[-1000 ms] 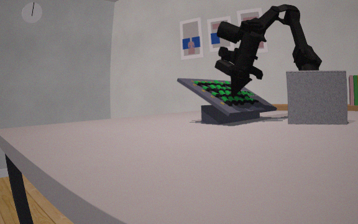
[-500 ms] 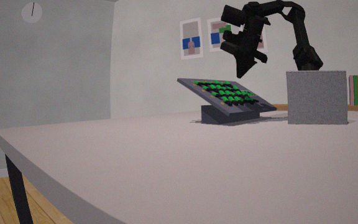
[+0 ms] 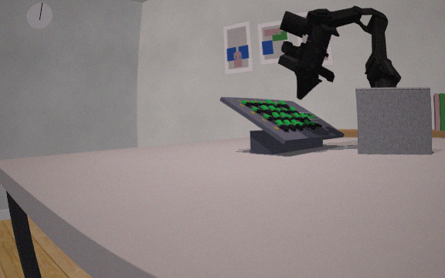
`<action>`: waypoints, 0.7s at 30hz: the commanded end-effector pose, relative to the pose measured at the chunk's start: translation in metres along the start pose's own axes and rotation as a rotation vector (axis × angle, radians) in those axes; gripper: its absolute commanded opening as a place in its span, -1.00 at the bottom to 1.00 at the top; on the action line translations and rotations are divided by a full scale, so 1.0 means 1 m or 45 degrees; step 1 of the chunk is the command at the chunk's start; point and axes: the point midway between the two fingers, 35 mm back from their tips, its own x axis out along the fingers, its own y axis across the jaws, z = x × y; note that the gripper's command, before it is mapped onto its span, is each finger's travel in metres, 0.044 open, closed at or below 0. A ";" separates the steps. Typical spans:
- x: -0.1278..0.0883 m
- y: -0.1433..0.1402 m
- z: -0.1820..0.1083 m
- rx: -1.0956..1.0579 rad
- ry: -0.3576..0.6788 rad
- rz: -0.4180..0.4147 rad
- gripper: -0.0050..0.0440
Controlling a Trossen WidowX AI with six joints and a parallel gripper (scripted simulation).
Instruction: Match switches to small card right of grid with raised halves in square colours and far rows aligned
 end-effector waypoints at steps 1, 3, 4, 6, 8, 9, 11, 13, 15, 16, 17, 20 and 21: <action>0.020 -0.006 -0.007 -0.011 -0.002 -0.021 -0.80; 0.023 -0.006 -0.006 -0.005 -0.009 -0.020 -0.80; 0.023 -0.006 -0.006 -0.005 -0.009 -0.020 -0.80; 0.023 -0.006 -0.006 -0.005 -0.009 -0.020 -0.80; 0.023 -0.006 -0.006 -0.005 -0.009 -0.020 -0.80; 0.023 -0.006 -0.006 -0.005 -0.009 -0.020 -0.80; 0.023 -0.006 -0.006 -0.005 -0.009 -0.020 -0.80; 0.026 -0.006 -0.006 -0.005 -0.009 -0.020 -0.80; 0.032 -0.006 -0.006 -0.005 -0.010 -0.021 -0.80; 0.032 -0.006 -0.006 -0.005 -0.010 -0.021 -0.80; 0.032 -0.006 -0.006 -0.005 -0.010 -0.021 -0.80; 0.034 -0.006 -0.006 -0.005 -0.009 -0.021 -0.80; 0.034 -0.006 -0.006 -0.005 -0.009 -0.021 -0.80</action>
